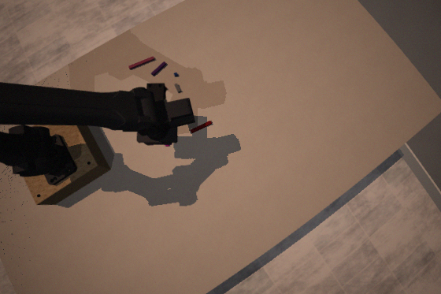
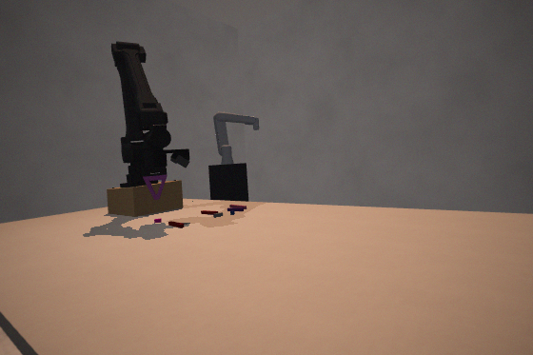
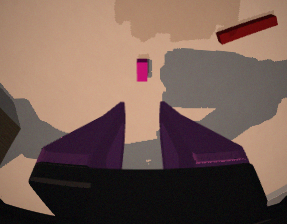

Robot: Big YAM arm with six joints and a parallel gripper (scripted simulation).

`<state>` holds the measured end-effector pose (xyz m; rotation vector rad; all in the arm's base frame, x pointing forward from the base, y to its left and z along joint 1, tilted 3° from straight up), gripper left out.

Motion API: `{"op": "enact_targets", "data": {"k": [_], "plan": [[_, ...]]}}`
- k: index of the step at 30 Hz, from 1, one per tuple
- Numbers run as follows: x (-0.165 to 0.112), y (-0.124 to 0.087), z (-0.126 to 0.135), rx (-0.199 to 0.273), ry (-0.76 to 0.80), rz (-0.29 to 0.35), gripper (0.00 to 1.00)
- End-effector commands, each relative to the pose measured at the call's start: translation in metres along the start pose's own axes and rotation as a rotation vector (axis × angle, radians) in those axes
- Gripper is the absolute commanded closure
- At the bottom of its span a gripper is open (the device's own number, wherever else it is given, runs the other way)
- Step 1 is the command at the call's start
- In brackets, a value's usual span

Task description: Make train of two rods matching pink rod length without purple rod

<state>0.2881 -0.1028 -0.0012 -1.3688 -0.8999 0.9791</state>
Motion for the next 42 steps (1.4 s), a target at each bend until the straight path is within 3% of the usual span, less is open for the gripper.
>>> {"op": "enact_targets", "data": {"k": [1,20,33,37,42], "plan": [[-0.001,-0.004,-0.014,-0.021,-0.006,-0.004,0.76],[-0.001,-0.002,-0.013,-0.024,-0.006,-0.004,0.76],[-0.002,0.015,-0.002,-0.004,-0.005,-0.004,0.76],[-0.001,0.012,-0.014,-0.027,-0.005,-0.004,0.76],[-0.002,0.025,-0.003,-0.004,-0.004,-0.004,0.76]]}}
Point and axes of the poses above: the point where the finger pads meet when closed, its own y axis out along the fingers, its own z axis across the jaws, x = y × z, the point moved 3 cm from there along -y, back along the fingers, and after that the axes turned 12 degrees about -y, right-handed, at the moved point
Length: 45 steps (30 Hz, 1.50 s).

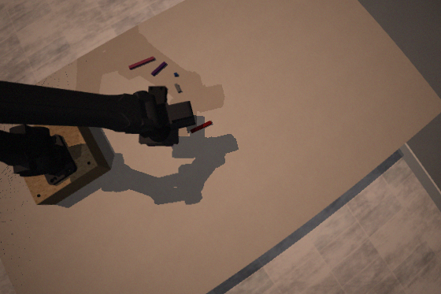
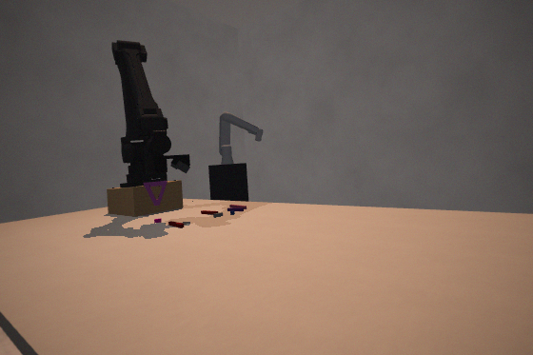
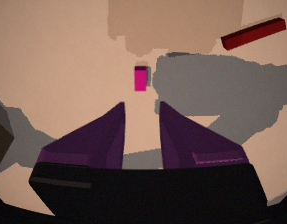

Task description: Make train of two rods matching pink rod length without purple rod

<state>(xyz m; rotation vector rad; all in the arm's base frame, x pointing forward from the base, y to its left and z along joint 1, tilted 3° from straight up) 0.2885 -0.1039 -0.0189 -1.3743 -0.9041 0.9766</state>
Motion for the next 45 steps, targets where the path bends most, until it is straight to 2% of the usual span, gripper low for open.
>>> {"op": "enact_targets", "data": {"k": [1,19,45], "plan": [[-0.002,0.008,-0.005,-0.004,-0.005,-0.003,0.76],[-0.002,0.031,-0.001,0.002,-0.006,-0.003,0.76],[-0.002,0.036,-0.004,-0.001,-0.005,-0.003,0.76]]}}
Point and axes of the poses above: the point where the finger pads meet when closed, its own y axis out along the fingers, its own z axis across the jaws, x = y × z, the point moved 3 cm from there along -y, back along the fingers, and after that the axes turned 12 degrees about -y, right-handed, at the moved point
